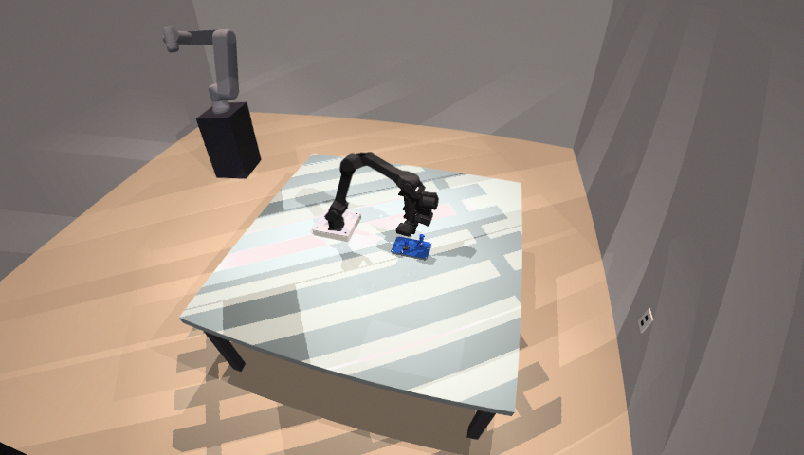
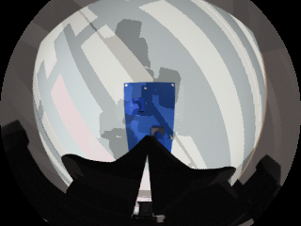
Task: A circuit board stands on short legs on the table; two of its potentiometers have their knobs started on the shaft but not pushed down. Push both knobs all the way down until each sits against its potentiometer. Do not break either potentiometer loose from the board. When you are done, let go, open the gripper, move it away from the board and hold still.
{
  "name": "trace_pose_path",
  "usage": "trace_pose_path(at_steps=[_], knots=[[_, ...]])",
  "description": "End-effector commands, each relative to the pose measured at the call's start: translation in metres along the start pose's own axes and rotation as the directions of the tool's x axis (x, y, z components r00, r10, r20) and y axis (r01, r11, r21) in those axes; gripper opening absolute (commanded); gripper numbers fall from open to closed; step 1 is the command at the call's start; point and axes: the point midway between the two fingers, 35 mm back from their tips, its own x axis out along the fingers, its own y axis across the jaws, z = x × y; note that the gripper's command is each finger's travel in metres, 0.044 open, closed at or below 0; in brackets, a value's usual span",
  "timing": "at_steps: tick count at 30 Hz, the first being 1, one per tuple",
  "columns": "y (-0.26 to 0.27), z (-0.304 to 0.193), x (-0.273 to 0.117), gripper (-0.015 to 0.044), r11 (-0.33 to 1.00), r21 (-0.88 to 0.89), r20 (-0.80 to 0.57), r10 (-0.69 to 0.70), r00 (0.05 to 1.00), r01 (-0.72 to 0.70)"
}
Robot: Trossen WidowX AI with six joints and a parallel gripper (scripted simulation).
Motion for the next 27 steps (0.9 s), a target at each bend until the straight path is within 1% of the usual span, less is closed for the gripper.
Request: trace_pose_path(at_steps=[1, 7, 13, 20, 27], knots=[[0.002, 0.002, 0.0, 0.0, 0.987, 0.158, -0.009, -0.001, 1.0, 0.003], [0.004, 0.005, -0.003, 0.0, 0.934, 0.358, -0.014, -0.003, 1.0, 0.008], [0.007, 0.008, -0.005, 0.0, 0.84, 0.542, -0.019, -0.006, 1.0, 0.015], [0.01, 0.011, -0.007, 0.0, 0.686, 0.727, -0.025, -0.008, 1.0, 0.024], [0.012, 0.015, -0.01, 0.0, 0.492, 0.87, -0.031, -0.011, 0.999, 0.032]])
